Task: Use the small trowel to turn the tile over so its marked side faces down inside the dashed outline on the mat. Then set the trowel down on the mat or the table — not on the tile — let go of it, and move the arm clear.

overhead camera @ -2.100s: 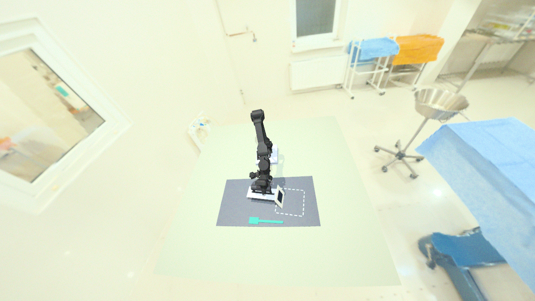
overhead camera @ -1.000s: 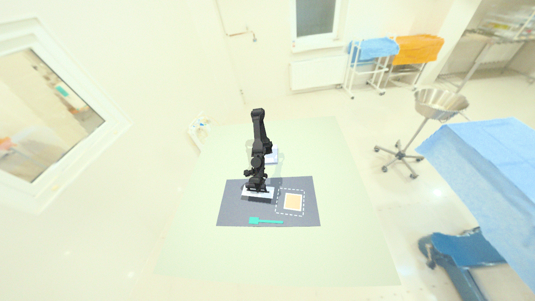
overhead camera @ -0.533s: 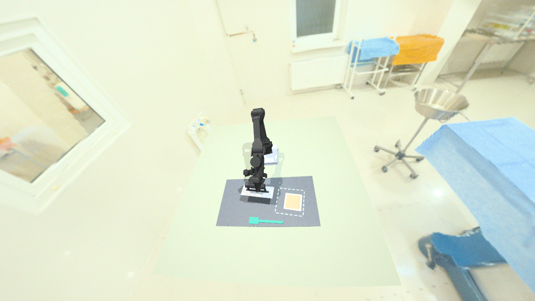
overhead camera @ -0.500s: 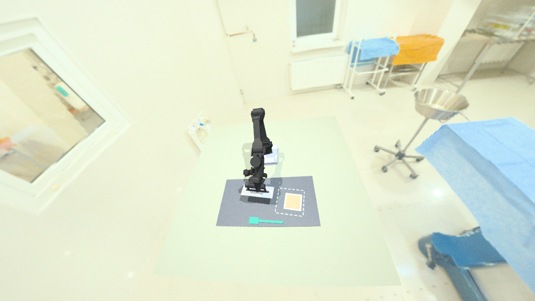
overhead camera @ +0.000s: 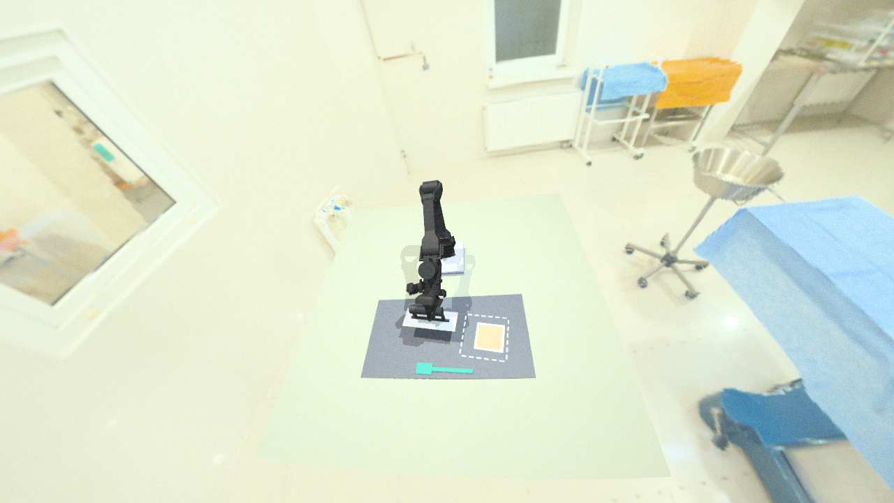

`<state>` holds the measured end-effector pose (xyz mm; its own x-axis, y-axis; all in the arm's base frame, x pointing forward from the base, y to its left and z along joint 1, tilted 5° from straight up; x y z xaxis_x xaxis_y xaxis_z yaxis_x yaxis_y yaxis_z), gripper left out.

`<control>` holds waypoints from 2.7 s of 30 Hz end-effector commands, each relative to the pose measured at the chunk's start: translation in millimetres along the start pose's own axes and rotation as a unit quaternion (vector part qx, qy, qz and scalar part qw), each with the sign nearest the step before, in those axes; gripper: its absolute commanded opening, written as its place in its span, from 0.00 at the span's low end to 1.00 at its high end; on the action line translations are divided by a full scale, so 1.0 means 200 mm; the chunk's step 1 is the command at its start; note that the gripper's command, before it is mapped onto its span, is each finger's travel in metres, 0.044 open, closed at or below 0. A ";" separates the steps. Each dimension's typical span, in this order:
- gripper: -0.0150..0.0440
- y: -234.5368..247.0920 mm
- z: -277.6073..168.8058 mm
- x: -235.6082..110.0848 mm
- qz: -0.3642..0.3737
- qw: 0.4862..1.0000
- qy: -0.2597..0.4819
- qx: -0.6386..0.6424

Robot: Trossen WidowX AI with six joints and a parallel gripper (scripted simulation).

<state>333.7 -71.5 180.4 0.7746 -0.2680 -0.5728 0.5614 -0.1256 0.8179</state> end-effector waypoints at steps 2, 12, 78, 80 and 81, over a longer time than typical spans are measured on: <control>0.25 0.02 0.00 -0.01 0.007 1.000 0.001 -0.002; 0.25 0.00 0.00 0.00 0.000 1.000 0.000 0.000; 0.25 -0.28 1.02 0.13 0.012 0.920 0.292 -0.262; 0.25 -0.29 1.02 0.14 0.012 0.920 0.291 -0.262; 0.25 -0.30 1.02 0.15 0.012 0.920 0.291 -0.262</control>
<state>262.6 -266.7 129.5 0.7210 0.3086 -0.6204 0.4989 0.3901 0.7739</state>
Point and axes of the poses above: the point midway between the two fingers, 35 mm back from their tips, its own x axis out along the fingers, its own y axis across the jaws, z = x × y, the point moved 4 cm from there along -x, back along the fingers, and after that the axes turned 2 degrees about -x, right-handed, at the moved point
